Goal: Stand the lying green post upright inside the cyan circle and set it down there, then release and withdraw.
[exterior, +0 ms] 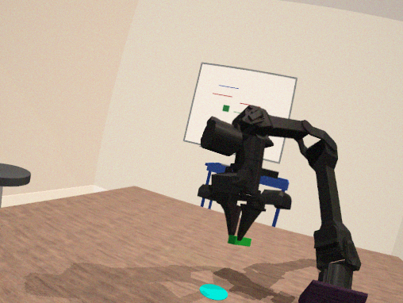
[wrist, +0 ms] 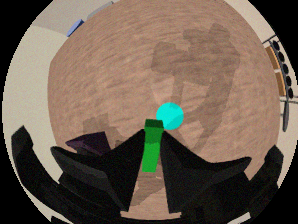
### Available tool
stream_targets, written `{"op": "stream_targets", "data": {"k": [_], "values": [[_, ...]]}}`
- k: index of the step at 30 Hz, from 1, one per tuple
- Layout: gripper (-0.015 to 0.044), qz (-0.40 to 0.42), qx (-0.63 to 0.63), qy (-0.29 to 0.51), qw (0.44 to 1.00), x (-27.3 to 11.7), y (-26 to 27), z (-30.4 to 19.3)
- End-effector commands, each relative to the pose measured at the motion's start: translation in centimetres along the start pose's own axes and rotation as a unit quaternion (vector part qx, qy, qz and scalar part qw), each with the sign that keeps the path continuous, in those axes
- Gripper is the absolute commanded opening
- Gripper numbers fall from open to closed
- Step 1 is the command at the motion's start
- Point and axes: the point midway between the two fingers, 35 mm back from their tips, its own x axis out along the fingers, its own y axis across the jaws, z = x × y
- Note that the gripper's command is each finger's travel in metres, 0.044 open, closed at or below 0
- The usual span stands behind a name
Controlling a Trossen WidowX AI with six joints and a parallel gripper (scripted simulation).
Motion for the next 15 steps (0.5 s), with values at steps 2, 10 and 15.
{"op": "stream_targets", "data": {"k": [2,10,15], "values": [[0.0022,0.013,-0.001,-0.014,1.0,0.3,0.18,-0.13],[0.0022,0.029,-0.001,-0.039,0.999,0.55,0.27,-0.24],[0.0022,0.039,-0.001,-0.056,0.998,0.69,0.31,-0.3]]}}
